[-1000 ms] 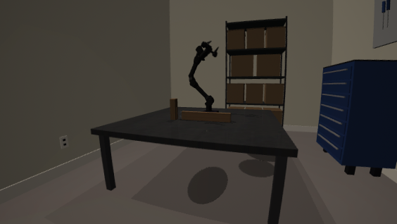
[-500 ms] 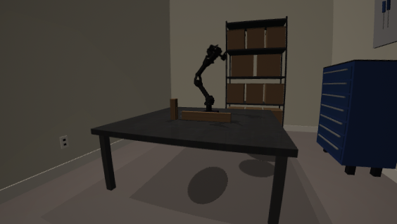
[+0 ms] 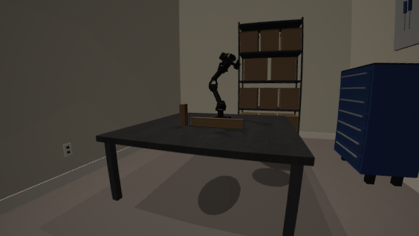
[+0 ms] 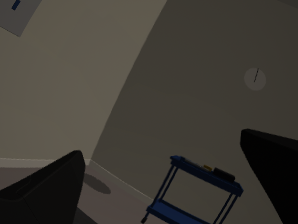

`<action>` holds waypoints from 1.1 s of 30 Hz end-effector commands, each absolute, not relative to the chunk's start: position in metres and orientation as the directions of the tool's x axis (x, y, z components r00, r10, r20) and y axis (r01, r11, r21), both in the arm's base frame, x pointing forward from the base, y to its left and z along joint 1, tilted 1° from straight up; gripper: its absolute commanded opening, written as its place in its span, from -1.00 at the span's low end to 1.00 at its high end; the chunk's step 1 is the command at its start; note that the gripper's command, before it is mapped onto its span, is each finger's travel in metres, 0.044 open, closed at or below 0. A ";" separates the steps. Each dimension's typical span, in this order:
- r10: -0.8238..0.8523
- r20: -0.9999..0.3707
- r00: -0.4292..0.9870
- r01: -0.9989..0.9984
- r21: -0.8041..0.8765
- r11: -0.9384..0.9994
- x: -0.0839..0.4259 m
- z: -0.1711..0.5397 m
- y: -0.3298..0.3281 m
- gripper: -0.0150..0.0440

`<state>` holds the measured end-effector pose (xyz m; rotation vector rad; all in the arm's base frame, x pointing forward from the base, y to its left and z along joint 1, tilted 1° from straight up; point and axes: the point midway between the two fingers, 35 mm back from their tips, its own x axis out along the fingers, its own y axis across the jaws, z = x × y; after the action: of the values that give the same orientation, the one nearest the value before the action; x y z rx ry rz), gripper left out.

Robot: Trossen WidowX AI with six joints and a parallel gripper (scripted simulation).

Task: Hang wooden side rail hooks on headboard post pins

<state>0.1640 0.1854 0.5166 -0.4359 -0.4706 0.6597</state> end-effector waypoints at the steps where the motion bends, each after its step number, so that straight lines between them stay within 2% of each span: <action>1: 0.623 0.227 0.748 -0.452 -0.514 0.729 0.195 0.486 0.189 1.00; 10: 0.485 0.136 0.864 -0.374 -0.471 0.799 0.261 0.415 0.168 1.00; 19: 0.320 0.040 0.947 -0.276 -0.413 0.868 0.311 0.338 0.119 1.00; 33: 0.035 -0.114 0.993 -0.067 -0.293 0.954 0.332 0.215 0.012 1.00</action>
<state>0.3341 0.0384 0.2467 -0.3396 0.0544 0.1118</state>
